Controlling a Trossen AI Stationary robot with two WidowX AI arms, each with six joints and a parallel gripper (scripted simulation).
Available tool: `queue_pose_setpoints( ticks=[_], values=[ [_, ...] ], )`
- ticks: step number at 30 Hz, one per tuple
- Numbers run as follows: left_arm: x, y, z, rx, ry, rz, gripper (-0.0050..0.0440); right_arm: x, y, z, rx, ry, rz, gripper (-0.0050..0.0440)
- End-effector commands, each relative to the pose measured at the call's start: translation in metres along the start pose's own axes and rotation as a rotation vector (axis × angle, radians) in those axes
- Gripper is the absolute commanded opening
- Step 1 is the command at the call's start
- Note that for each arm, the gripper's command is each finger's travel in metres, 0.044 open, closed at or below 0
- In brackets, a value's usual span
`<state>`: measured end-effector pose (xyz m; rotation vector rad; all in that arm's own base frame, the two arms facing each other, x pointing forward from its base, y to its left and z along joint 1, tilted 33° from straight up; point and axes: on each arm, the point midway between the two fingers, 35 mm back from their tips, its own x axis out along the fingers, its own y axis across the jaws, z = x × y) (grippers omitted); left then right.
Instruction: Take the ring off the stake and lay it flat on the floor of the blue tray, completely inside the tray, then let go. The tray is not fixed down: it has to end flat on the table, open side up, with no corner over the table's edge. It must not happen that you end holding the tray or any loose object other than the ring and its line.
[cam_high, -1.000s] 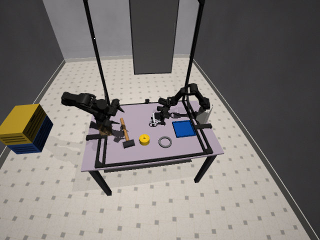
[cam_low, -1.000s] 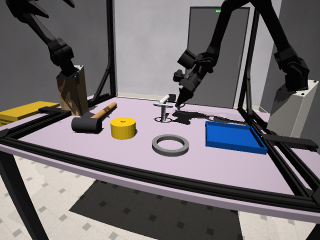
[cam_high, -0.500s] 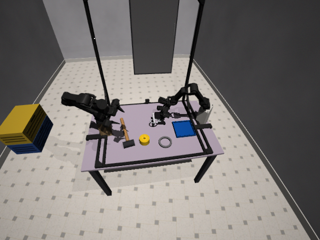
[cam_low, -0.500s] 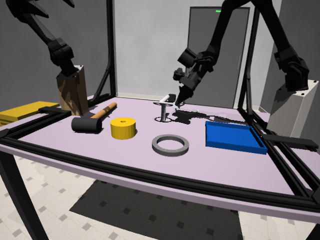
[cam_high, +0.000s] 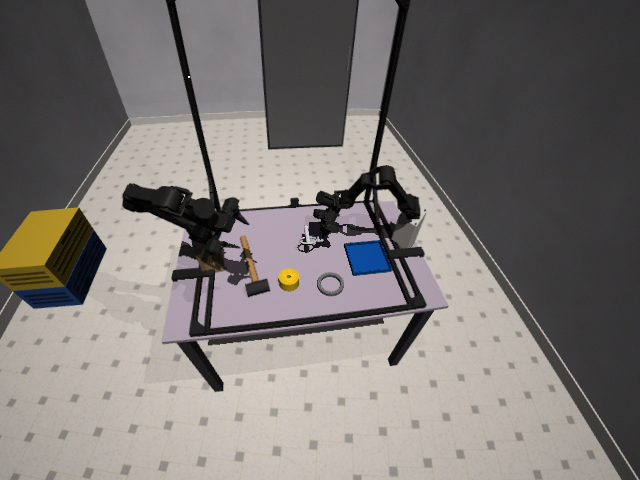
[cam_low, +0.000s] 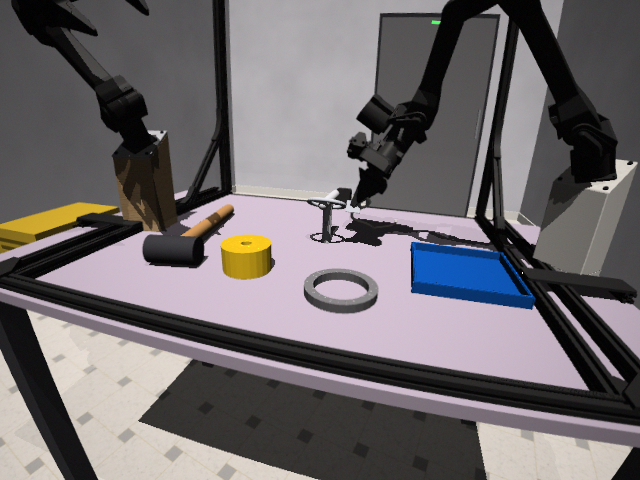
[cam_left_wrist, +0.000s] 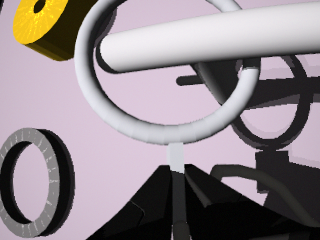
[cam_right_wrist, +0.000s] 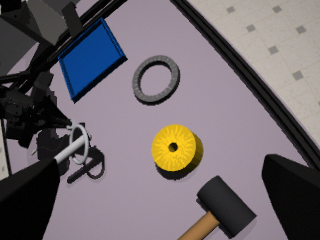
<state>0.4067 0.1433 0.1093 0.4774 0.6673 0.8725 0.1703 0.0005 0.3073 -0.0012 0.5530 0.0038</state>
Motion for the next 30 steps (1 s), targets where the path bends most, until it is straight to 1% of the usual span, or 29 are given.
queue_pose_setpoints(
  ticks=[1,7,18,24,30],
  values=[
    [-0.002,-0.005,0.001,0.017,-0.003,0.025,0.0,0.0,0.0,0.0,0.002,0.001,-0.003,0.04],
    [-0.002,-0.007,0.001,0.023,-0.004,0.037,0.0,0.0,0.0,0.0,0.002,0.001,-0.003,0.04],
    [-0.003,-0.015,0.001,0.049,-0.009,0.088,0.0,0.0,0.0,0.0,0.002,0.001,-0.003,0.04],
    [-0.003,-0.017,0.001,0.054,-0.01,0.097,0.0,0.0,0.0,0.0,0.002,0.001,-0.003,0.04],
    [-0.003,-0.022,0.0,0.067,-0.012,0.123,0.0,0.0,0.0,0.0,0.002,0.001,-0.003,0.04]
  ],
)
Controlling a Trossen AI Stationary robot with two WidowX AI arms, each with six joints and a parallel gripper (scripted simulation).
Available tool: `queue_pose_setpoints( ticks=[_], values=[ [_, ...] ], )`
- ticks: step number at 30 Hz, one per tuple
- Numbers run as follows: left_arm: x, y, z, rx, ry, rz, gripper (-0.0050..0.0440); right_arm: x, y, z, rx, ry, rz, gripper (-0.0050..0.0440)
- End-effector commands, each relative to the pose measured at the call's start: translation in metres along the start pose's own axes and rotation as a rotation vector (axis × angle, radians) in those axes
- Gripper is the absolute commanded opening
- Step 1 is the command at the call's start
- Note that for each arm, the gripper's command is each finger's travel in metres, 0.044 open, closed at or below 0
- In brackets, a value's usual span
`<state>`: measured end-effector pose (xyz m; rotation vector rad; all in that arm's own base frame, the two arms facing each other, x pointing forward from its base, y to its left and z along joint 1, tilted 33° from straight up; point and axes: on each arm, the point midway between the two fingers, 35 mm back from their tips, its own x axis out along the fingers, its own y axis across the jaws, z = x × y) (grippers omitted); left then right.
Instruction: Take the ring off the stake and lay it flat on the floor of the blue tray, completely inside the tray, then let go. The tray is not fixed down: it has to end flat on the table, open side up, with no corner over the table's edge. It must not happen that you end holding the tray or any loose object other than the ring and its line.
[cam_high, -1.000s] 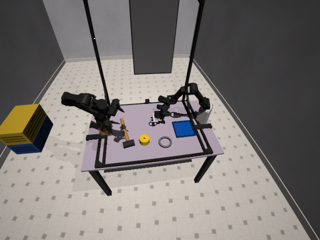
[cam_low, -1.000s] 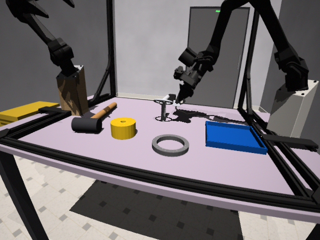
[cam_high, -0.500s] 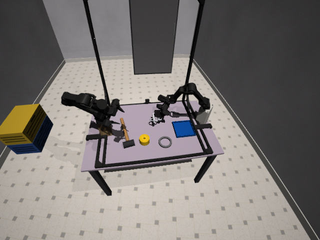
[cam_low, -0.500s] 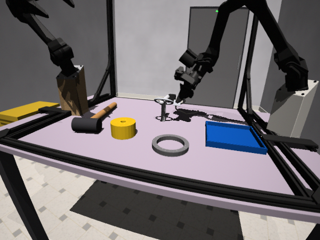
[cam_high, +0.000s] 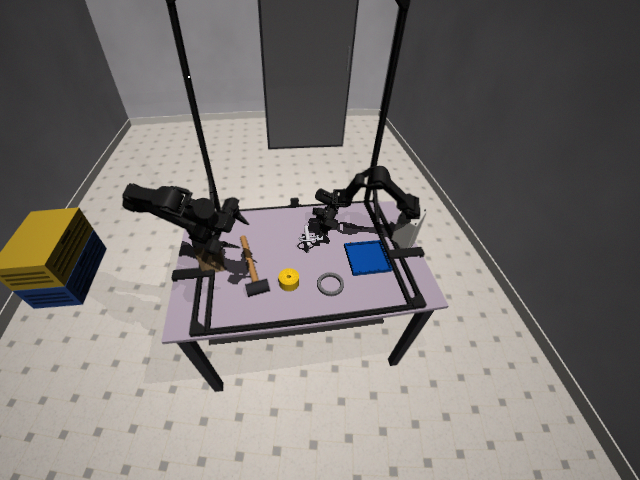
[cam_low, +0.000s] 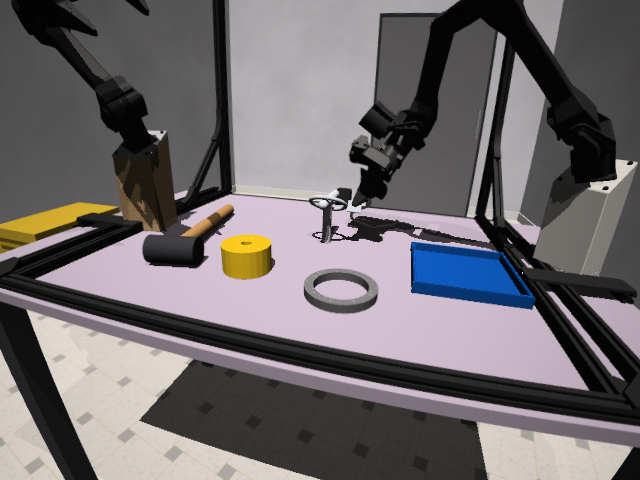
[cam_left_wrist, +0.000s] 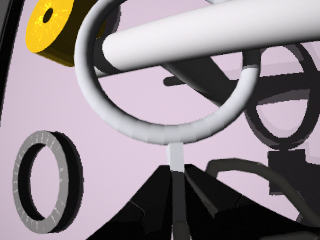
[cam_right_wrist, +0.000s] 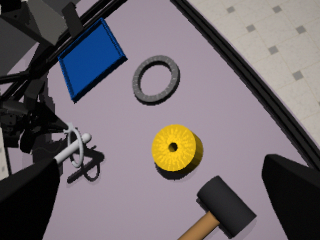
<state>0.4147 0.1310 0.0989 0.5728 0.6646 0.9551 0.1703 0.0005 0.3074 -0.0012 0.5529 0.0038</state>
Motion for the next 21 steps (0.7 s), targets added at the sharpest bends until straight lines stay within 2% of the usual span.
queue_pose_setpoints(
  ticks=[1,21],
  values=[
    [-0.001,-0.004,0.001,0.011,-0.004,0.016,0.0,0.0,0.0,0.0,0.002,0.001,-0.003,0.04],
    [-0.004,-0.017,0.001,0.053,-0.01,0.096,0.0,0.0,0.0,0.0,0.002,0.001,-0.003,0.04]
  ],
)
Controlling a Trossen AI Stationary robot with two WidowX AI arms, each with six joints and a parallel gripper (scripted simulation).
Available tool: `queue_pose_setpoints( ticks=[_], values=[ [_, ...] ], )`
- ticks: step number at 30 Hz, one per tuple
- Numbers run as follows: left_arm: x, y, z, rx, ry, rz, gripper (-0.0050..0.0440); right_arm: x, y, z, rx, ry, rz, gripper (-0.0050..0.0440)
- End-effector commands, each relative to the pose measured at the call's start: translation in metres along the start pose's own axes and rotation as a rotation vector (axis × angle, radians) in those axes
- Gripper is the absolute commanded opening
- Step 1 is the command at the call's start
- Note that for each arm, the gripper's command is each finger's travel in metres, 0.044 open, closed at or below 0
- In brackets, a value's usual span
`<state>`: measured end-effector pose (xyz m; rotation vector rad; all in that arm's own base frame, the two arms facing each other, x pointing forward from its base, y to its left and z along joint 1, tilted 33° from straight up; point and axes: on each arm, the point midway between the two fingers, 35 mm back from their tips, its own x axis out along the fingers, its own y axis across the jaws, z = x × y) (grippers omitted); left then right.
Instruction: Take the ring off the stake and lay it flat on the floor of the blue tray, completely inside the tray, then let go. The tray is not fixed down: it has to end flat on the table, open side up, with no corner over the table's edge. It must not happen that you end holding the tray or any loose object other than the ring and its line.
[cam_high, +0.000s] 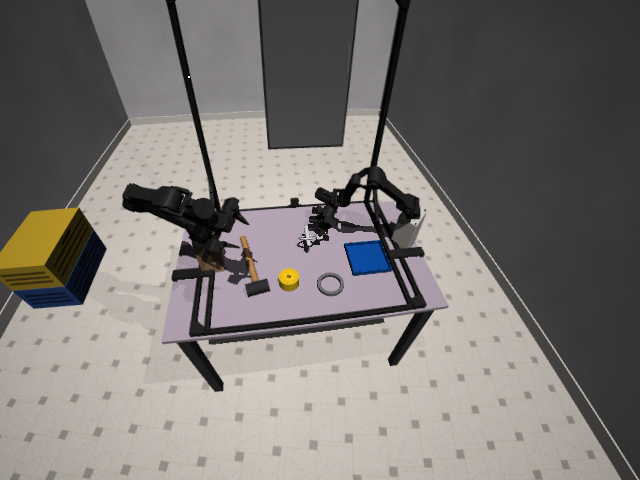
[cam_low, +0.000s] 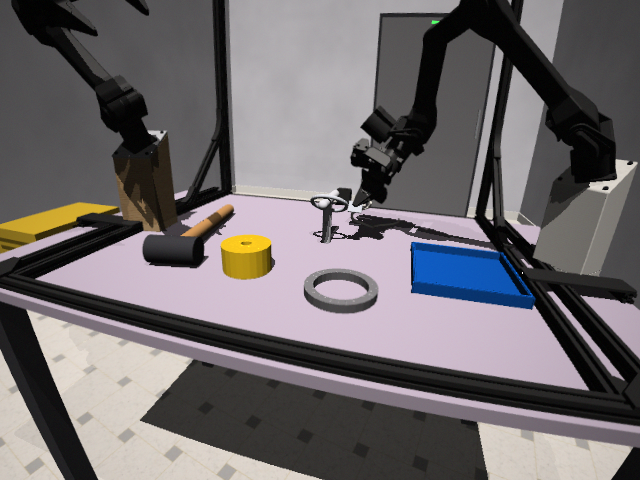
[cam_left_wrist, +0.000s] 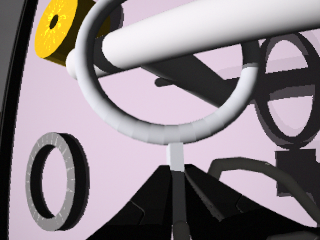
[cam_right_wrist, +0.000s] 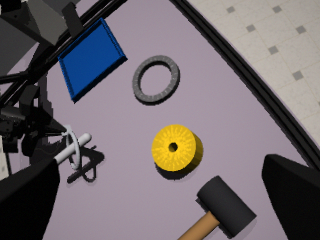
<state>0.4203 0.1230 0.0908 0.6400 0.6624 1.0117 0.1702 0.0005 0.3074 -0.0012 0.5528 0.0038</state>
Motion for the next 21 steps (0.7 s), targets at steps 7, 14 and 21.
queue_pose_setpoints(
  ticks=[7,14,21],
  values=[
    [-0.002,-0.007,0.002,0.02,-0.006,0.037,0.0,0.0,0.0,0.0,0.002,0.001,-0.003,0.04],
    [-0.003,-0.011,0.001,0.034,-0.008,0.064,0.0,0.0,0.0,0.0,0.002,0.001,-0.003,0.04],
    [-0.005,-0.016,0.002,0.05,-0.011,0.095,0.0,0.0,0.0,0.0,0.002,0.001,-0.003,0.04]
  ],
)
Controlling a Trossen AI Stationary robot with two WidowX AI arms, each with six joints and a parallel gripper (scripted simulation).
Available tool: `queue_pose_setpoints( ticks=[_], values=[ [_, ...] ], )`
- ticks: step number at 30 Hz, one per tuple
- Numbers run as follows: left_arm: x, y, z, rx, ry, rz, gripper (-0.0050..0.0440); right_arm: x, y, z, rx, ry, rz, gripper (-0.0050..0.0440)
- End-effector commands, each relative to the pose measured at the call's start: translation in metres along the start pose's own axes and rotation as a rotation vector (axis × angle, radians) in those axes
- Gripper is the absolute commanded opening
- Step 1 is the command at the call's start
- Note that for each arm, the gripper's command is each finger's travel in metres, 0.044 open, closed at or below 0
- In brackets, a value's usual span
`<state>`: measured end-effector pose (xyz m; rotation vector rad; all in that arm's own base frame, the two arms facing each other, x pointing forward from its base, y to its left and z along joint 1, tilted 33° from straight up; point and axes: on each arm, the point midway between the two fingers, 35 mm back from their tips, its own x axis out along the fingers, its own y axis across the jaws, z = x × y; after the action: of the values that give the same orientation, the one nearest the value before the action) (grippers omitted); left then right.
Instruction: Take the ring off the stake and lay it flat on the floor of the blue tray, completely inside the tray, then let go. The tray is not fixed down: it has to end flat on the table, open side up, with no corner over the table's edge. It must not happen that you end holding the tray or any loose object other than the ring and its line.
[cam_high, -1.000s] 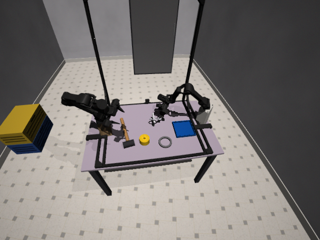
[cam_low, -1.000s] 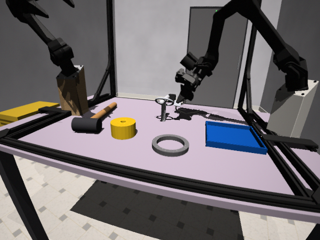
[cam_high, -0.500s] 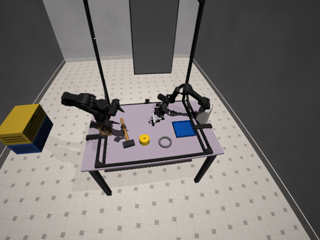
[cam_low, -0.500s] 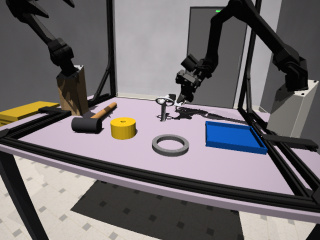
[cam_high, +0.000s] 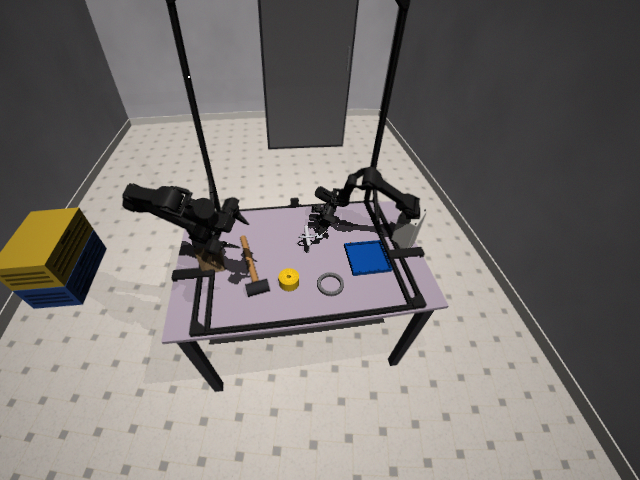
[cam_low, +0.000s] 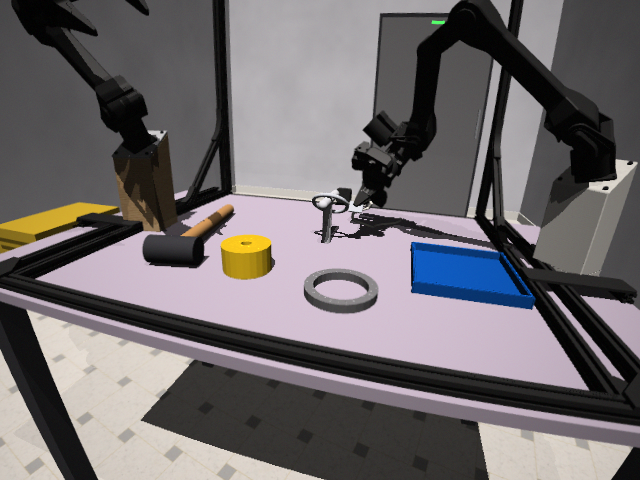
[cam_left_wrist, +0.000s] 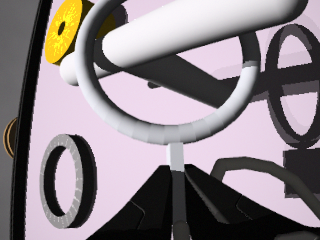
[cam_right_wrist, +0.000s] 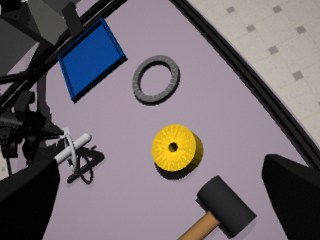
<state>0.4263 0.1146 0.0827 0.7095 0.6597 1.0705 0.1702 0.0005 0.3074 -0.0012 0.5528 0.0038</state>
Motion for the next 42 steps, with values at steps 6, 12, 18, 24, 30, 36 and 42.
queue_pose_setpoints(
  ticks=[6,12,18,24,30,36,42],
  values=[
    [-0.002,-0.007,0.001,0.019,-0.007,0.037,0.0,0.0,0.0,0.0,0.002,0.001,-0.003,0.04],
    [-0.003,-0.01,0.002,0.03,-0.009,0.059,0.0,0.0,0.0,0.0,0.002,0.001,-0.003,0.04],
    [-0.005,-0.013,0.002,0.04,-0.011,0.082,0.0,0.0,0.0,0.0,0.002,0.001,-0.003,0.04],
    [-0.006,-0.017,0.002,0.045,-0.015,0.107,0.0,0.0,0.0,0.0,0.002,0.001,-0.003,0.04],
    [-0.007,-0.022,0.0,0.079,-0.013,0.125,0.0,0.0,0.0,0.0,0.002,0.001,-0.003,0.04],
    [-0.008,-0.023,0.001,0.079,-0.014,0.136,0.0,0.0,0.0,0.0,0.002,0.001,-0.003,0.04],
    [-0.008,-0.027,0.0,0.113,-0.013,0.149,0.0,0.0,0.0,0.0,0.002,0.001,-0.003,0.04]
  ],
)
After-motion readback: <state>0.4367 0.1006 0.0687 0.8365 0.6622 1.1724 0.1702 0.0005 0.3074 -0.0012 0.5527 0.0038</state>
